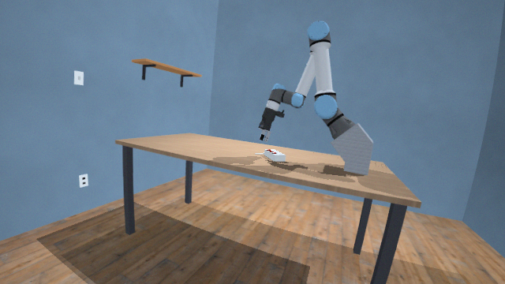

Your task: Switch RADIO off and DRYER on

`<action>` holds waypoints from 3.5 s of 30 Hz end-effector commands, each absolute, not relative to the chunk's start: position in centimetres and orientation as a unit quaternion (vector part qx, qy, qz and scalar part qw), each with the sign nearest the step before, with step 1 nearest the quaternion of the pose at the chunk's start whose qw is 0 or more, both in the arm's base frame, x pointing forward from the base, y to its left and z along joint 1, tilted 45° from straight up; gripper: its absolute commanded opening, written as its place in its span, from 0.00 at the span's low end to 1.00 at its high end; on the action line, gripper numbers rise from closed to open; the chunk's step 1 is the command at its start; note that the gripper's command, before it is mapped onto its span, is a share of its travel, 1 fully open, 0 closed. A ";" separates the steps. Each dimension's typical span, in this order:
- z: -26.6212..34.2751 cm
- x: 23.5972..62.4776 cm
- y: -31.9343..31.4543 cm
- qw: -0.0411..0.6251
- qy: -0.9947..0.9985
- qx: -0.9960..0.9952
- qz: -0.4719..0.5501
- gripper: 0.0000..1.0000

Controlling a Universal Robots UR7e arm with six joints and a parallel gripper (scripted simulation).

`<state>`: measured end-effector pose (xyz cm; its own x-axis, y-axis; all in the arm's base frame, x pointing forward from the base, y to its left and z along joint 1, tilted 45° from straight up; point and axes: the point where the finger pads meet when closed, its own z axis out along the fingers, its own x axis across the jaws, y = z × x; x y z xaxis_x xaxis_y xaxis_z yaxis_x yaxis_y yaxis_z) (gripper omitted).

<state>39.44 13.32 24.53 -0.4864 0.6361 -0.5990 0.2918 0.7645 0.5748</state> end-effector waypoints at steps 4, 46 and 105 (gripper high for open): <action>24.6 39.4 13.3 0.425 0.838 0.277 0.203 1.00; 20.8 38.6 8.8 0.372 0.861 0.345 0.034 1.00; 22.2 37.7 8.6 0.374 0.883 0.284 0.017 1.00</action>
